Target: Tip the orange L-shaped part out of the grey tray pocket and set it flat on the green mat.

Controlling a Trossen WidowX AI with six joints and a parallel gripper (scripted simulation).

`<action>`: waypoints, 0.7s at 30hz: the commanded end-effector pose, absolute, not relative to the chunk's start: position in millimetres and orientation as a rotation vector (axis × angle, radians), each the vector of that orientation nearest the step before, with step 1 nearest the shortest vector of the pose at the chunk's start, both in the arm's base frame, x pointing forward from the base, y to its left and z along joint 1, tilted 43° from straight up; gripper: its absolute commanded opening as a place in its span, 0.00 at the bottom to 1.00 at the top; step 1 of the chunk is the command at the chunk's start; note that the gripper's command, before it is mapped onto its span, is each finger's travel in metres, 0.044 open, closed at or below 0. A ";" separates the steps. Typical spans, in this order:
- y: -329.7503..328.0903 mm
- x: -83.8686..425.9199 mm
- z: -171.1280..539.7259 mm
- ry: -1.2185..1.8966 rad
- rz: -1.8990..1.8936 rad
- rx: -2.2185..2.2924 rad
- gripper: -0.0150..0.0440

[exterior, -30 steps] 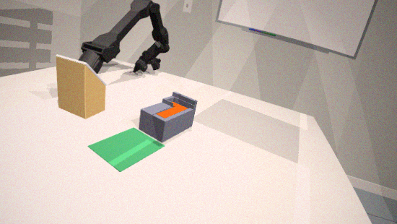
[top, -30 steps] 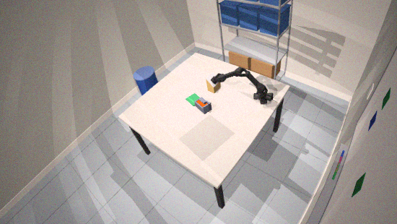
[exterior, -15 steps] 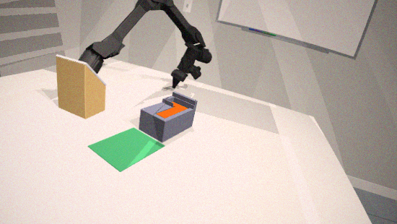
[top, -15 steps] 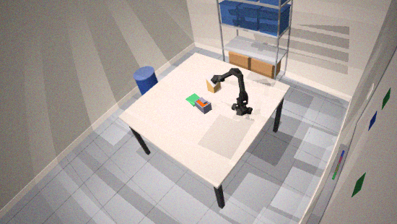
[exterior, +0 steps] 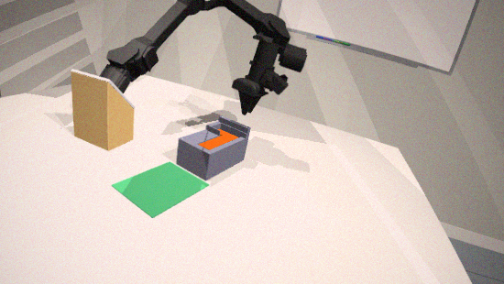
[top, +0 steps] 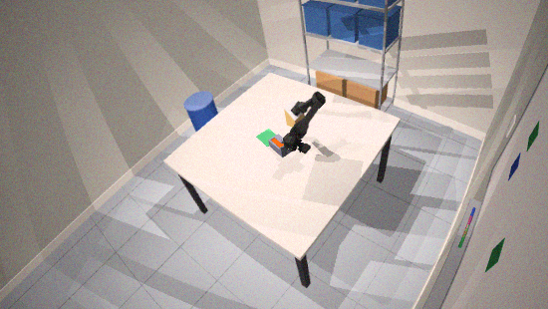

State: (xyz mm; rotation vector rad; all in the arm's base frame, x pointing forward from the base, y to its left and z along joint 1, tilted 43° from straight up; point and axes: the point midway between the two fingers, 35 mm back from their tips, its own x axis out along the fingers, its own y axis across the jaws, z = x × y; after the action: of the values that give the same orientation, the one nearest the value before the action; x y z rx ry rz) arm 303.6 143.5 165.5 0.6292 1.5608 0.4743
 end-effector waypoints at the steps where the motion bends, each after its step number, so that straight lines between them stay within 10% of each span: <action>1: 95.3 306.3 150.6 1.555 0.424 0.697 0.56; 21: 72.9 302.4 78.7 1.515 0.358 0.825 0.56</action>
State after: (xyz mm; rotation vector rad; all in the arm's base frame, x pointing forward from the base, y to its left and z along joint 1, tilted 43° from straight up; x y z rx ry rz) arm 300.9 70.5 82.5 0.8141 1.5264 0.3618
